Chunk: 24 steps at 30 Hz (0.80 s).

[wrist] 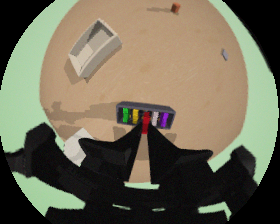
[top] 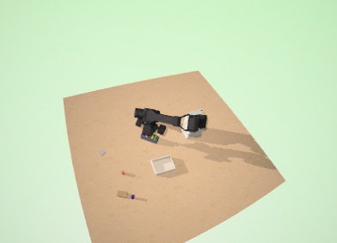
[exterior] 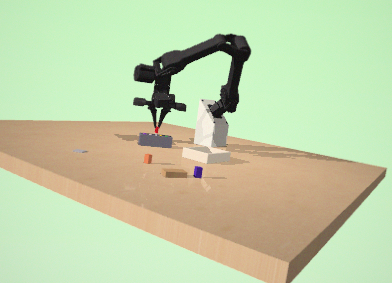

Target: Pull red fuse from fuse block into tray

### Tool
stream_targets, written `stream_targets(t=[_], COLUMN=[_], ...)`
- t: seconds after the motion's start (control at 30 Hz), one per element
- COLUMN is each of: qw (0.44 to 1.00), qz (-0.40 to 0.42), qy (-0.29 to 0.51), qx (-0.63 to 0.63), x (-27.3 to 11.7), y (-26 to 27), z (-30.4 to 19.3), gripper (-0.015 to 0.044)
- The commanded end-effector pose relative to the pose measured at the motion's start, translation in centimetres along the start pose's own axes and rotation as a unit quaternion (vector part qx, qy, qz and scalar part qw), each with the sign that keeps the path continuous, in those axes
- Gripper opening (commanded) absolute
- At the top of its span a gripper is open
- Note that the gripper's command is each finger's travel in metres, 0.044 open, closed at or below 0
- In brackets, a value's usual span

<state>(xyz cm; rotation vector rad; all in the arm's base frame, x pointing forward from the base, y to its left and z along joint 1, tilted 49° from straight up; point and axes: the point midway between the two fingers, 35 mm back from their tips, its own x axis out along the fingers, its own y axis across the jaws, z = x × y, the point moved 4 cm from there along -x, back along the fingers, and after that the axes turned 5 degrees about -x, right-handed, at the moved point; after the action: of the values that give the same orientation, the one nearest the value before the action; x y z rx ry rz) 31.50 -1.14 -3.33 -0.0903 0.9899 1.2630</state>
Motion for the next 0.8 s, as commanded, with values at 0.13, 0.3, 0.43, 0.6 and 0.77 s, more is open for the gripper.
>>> stream_targets(t=[0.13,0.3,0.43,0.6,0.77], qw=[1.0,1.0,1.0,1.0,1.0], qz=[0.0,0.0,0.0,0.0,0.0], qy=[0.003,0.002,0.002,0.003,0.003], qx=[-0.002,-0.001,-0.001,-0.001,-0.001], x=[-0.4,-0.7,-1.1,-1.9,-2.7], y=[0.0,0.0,0.0,0.0,0.0], z=[0.0,0.0,0.0,0.0,0.0], gripper=[0.0,0.0,0.0,0.0,0.0])
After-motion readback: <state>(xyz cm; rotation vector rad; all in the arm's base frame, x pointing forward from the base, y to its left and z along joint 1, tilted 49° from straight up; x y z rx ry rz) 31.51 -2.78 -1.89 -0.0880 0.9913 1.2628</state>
